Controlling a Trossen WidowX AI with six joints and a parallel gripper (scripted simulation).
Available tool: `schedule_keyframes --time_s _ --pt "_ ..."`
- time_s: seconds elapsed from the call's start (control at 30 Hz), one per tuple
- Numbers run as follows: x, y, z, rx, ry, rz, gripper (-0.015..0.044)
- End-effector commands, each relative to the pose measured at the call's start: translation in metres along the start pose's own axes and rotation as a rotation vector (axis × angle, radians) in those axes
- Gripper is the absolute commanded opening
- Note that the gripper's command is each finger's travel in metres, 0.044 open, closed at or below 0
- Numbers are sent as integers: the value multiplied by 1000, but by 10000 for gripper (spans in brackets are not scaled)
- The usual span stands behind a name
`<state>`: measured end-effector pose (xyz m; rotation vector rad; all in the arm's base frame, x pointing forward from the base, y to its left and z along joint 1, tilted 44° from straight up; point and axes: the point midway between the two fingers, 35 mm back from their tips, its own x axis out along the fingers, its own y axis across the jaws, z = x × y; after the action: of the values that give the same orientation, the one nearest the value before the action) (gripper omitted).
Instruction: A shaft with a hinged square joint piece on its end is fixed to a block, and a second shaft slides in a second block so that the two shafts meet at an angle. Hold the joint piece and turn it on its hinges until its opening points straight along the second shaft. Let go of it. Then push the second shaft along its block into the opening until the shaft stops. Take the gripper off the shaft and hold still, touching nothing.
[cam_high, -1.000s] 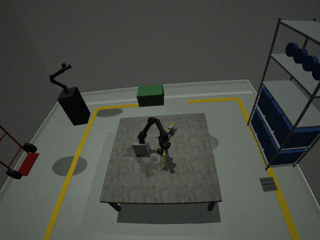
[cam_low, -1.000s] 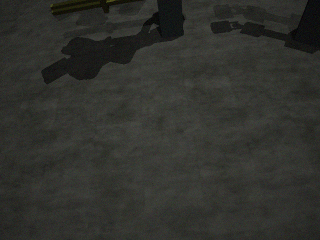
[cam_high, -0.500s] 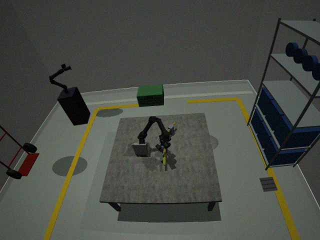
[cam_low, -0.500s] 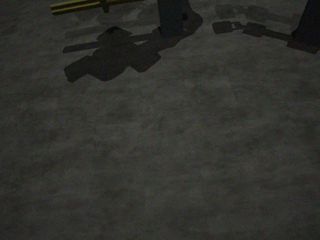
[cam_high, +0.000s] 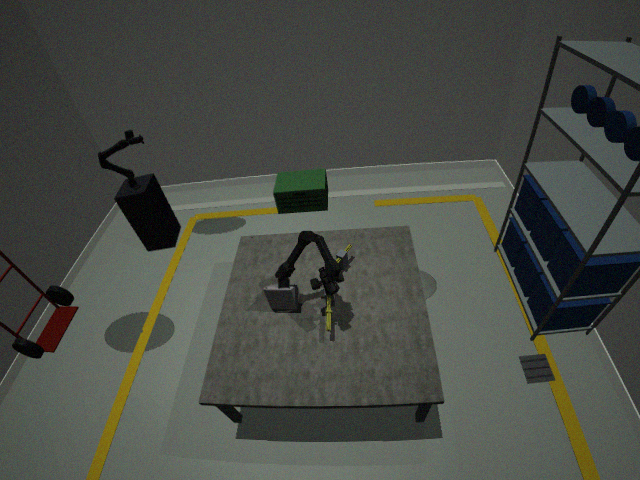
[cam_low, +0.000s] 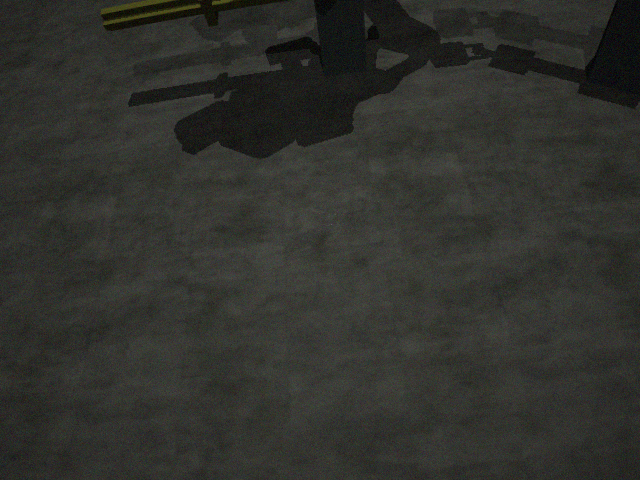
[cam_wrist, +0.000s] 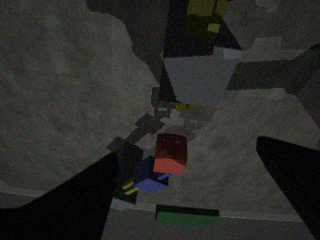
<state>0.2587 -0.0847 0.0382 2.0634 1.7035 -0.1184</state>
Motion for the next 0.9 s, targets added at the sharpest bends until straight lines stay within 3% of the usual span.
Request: schedule_keyframes --time_s 0.0,0.5,0.87 --pt "9 1 -13 132 37 10 440" --pt "17 2 -22 244 66 15 440" --pt "0 -4 17 -100 -24 -11 440"
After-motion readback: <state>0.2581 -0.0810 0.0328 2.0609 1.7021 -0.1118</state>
